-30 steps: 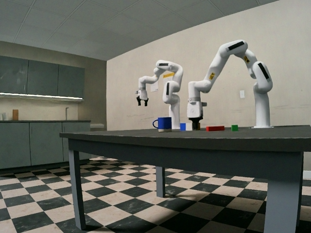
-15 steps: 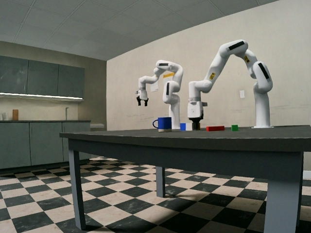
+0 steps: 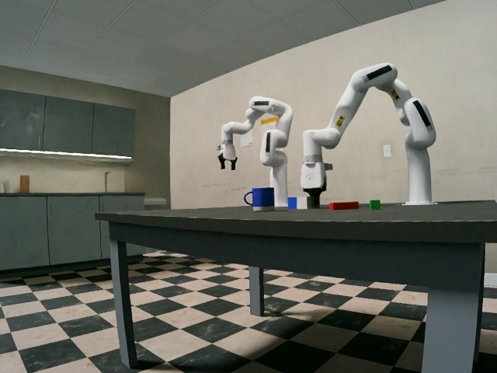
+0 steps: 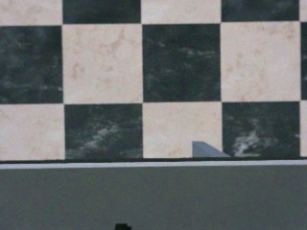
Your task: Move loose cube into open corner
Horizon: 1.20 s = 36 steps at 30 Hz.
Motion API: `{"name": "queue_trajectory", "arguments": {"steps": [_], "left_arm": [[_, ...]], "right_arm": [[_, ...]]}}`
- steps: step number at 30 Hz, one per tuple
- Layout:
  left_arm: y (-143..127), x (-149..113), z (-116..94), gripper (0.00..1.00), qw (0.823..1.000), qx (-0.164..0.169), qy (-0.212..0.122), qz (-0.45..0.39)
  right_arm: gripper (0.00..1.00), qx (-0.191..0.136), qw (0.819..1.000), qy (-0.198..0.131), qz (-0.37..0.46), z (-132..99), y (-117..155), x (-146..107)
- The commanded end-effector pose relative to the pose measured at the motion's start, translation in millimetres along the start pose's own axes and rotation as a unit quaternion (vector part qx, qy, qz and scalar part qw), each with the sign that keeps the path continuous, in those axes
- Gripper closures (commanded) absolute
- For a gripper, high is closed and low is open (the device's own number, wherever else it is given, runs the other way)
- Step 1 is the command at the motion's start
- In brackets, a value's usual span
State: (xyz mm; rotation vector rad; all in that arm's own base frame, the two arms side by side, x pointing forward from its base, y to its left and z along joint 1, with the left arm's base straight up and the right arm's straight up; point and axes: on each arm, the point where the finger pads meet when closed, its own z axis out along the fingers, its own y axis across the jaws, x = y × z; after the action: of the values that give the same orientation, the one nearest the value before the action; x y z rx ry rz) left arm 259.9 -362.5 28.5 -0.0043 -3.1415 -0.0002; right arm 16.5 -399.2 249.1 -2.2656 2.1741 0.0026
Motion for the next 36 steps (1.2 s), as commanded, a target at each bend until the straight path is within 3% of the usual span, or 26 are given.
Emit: {"name": "queue_trajectory", "arguments": {"steps": [1, 14, 36], "left_arm": [[-1, -1, -2, 1.00, 1.000, 0.001, -0.001, 0.000], [-1, -1, -15, 1.00, 1.000, 0.001, -0.001, 0.000], [-1, 0, -71, 1.00, 1.000, 0.001, -0.001, 0.000]], "right_arm": [[0.00, 0.000, 1.000, 0.001, 0.000, -1, 0, 0], [0.00, 0.000, 1.000, 0.001, 0.000, -1, 0, 0], [0.00, 0.000, 1.000, 0.001, 0.000, -1, 0, 0]]}}
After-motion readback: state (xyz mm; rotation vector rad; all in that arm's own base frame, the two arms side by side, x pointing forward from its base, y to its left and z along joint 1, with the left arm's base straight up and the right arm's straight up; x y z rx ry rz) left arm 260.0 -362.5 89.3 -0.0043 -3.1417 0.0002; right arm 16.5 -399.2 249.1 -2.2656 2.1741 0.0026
